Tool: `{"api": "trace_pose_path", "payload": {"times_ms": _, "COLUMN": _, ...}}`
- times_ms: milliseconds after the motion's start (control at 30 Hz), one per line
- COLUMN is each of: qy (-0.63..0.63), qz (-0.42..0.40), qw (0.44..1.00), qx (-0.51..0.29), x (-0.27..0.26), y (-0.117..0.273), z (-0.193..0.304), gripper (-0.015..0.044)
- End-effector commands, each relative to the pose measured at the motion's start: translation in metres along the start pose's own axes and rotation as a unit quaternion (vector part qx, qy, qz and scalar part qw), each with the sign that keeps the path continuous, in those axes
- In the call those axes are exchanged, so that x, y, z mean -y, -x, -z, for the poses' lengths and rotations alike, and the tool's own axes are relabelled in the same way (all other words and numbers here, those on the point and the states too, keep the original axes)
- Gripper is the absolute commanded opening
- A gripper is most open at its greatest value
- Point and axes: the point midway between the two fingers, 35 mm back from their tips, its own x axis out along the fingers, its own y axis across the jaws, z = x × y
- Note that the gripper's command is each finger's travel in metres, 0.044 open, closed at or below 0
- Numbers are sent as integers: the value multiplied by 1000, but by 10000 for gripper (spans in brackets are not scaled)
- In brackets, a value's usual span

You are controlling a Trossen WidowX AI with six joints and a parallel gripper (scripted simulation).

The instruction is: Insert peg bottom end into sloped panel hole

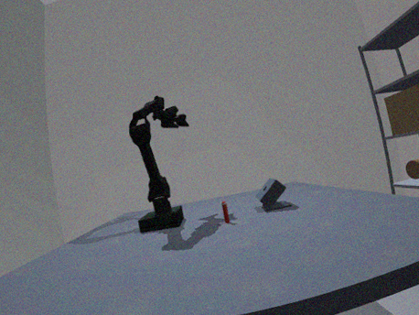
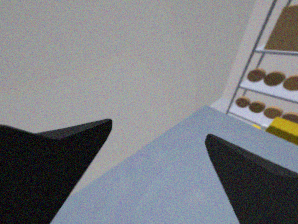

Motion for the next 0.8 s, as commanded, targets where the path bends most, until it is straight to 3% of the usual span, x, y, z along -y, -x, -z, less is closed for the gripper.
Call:
{"api": "trace_pose_path", "payload": {"times_ms": 0, "qy": 18, "qz": 23, "qw": 999, "qx": -19, "x": 13, "y": -15, "z": 9, "gripper": 440}}
{"api": "trace_pose_path", "payload": {"times_ms": 767, "qy": 92, "qz": 140, "qw": 981, "qx": -101, "x": 110, "y": -65, "z": 34, "gripper": 440}}
